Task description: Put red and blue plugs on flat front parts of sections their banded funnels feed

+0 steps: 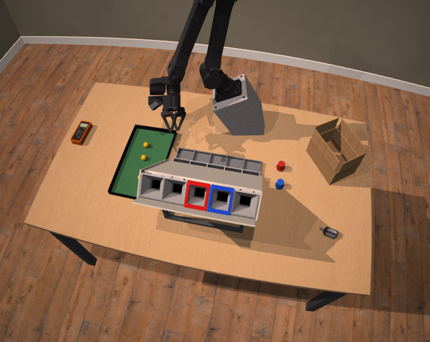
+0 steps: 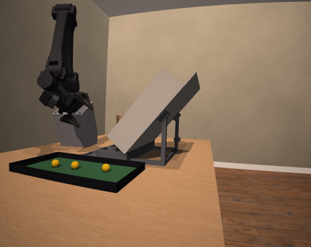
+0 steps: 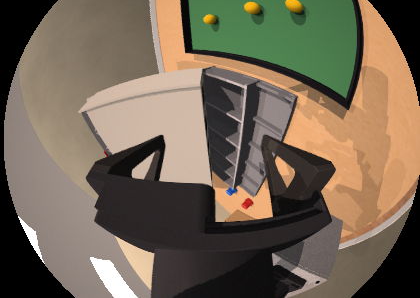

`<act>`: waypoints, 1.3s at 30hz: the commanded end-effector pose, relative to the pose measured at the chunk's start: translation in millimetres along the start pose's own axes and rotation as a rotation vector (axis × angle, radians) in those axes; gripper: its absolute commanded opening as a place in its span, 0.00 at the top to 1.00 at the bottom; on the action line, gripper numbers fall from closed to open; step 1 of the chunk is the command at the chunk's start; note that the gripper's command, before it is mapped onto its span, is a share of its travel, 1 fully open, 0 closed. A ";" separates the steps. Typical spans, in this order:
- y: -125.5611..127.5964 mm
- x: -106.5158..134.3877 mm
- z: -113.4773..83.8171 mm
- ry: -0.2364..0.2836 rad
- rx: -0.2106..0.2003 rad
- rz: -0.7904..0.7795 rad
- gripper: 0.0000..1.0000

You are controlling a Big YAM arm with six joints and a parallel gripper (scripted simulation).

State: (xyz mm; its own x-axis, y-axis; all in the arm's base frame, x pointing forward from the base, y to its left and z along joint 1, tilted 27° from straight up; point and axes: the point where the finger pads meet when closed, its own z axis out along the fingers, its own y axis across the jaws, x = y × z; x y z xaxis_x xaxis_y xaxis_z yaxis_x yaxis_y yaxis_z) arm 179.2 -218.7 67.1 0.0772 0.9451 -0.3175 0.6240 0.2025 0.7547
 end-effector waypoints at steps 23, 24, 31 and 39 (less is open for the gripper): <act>57.4 -192.5 -47.3 -0.322 0.412 -0.368 0.00; 59.1 -198.0 -43.6 -0.315 0.440 -0.381 0.00; 69.6 -224.8 -21.8 -0.278 0.590 -0.457 0.00; -28.5 -79.6 6.5 0.195 0.914 -0.355 0.00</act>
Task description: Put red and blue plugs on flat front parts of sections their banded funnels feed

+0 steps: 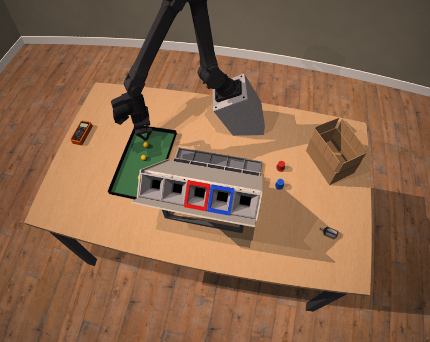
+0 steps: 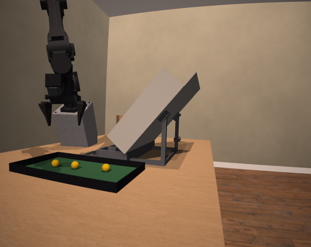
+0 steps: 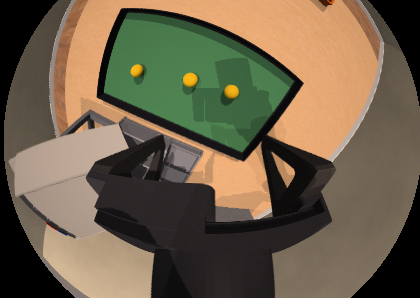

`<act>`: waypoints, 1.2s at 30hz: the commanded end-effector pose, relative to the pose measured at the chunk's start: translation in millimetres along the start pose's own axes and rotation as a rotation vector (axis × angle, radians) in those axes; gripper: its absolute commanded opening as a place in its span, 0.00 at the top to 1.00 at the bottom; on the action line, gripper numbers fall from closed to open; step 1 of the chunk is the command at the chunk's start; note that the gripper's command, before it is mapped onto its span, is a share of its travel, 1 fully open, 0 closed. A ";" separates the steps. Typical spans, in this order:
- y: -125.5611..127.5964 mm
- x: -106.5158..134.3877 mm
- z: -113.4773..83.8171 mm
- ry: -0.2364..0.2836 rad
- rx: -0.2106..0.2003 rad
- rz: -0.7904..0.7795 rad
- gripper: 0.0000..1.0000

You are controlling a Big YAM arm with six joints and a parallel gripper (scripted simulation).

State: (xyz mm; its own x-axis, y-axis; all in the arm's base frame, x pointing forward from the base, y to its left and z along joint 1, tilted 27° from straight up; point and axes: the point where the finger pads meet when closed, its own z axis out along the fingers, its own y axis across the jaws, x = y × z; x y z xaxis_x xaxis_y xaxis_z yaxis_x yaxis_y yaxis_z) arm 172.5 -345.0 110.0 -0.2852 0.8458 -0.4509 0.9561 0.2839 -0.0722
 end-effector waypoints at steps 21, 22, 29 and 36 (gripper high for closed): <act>38.9 219.5 -35.4 0.416 0.225 -0.117 0.00; 54.5 205.2 -42.4 0.380 0.198 -0.140 0.00; 89.0 211.6 -65.7 0.304 0.155 -0.379 0.00; 118.1 223.3 -90.2 0.228 0.111 -0.596 0.00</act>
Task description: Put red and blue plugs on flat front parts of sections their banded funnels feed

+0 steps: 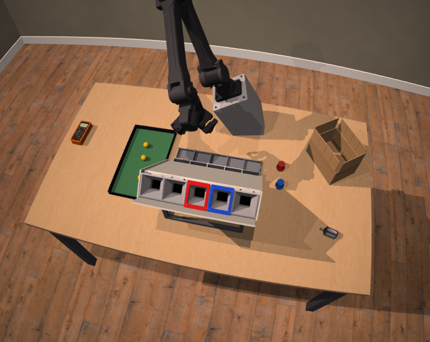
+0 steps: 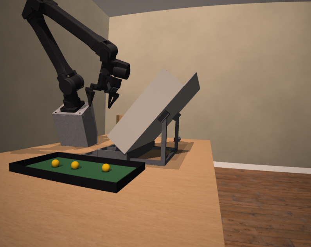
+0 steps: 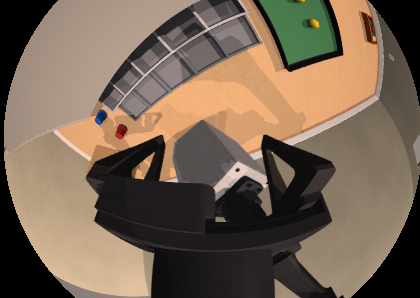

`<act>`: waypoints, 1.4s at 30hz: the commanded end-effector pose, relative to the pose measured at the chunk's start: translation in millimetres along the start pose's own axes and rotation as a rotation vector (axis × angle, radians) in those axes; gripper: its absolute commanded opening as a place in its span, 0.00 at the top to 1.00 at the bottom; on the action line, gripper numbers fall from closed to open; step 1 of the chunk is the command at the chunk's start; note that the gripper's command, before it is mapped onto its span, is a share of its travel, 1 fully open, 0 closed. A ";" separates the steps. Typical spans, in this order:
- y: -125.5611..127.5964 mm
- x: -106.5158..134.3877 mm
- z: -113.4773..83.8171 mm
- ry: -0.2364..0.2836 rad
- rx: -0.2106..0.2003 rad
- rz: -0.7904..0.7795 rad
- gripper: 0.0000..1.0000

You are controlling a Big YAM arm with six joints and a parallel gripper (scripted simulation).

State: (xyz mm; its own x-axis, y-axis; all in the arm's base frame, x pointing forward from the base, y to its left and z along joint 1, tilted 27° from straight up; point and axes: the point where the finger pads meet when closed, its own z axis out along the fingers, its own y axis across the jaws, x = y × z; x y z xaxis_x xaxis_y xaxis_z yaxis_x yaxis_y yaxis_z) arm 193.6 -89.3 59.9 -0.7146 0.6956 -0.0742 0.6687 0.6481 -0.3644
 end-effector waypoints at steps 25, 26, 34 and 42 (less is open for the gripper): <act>68.0 15.8 -84.2 -0.262 -0.007 -0.462 0.00; 69.4 17.0 -85.7 -0.268 -0.007 -0.473 0.00; 77.2 24.2 -94.6 -0.300 -0.005 -0.535 0.00; 80.1 27.0 -96.8 -0.309 -0.002 -0.557 0.00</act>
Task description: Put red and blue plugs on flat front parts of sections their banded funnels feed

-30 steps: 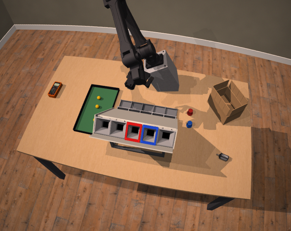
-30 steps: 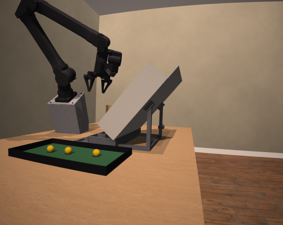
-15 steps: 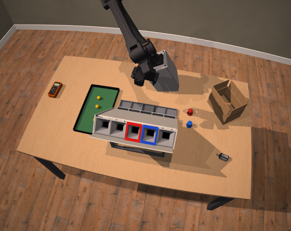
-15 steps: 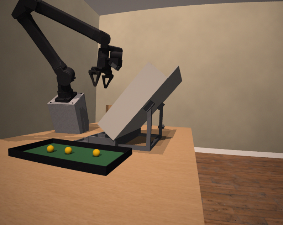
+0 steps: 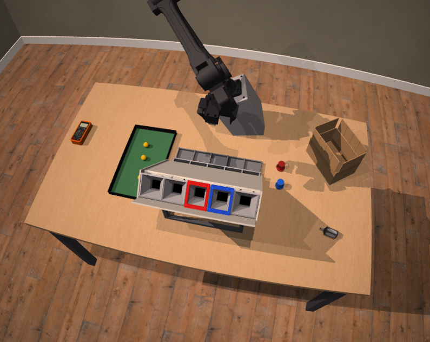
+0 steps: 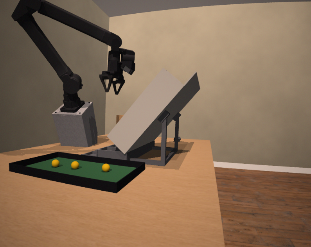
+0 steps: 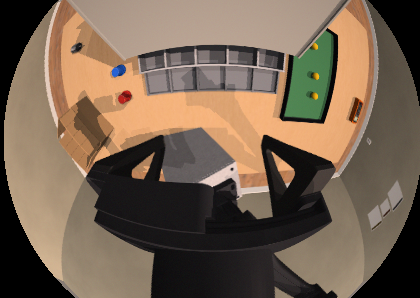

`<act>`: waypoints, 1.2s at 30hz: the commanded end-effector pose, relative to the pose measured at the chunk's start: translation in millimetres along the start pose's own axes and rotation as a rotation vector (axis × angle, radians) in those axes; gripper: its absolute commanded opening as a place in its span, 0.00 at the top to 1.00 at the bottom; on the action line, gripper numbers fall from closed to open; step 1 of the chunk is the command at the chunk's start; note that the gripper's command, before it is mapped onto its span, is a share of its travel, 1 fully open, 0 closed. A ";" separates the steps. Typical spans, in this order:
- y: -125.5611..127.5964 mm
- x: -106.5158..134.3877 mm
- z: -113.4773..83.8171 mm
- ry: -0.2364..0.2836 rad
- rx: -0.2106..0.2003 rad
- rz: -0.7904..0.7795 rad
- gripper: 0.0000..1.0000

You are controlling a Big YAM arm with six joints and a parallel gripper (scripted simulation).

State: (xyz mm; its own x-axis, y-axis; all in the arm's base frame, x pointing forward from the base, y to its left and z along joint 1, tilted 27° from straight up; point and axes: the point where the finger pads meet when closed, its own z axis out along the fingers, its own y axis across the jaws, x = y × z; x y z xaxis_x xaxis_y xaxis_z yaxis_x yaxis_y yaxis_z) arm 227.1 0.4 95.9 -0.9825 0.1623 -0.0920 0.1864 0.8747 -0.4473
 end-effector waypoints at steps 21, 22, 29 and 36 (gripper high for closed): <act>3.3 -21.7 -26.5 -0.061 -0.028 -0.006 0.00; 3.6 -22.2 -27.2 -0.065 -0.029 -0.006 0.00; 4.3 -29.6 -29.7 -0.085 -0.030 0.002 0.00; 6.1 -48.6 -50.8 -0.176 -0.040 0.003 0.00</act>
State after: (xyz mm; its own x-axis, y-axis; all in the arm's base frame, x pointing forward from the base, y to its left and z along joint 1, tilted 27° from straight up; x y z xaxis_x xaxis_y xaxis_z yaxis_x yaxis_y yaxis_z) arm 241.8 5.3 112.7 -0.9816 0.1154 -0.1518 0.1733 0.8720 -0.4578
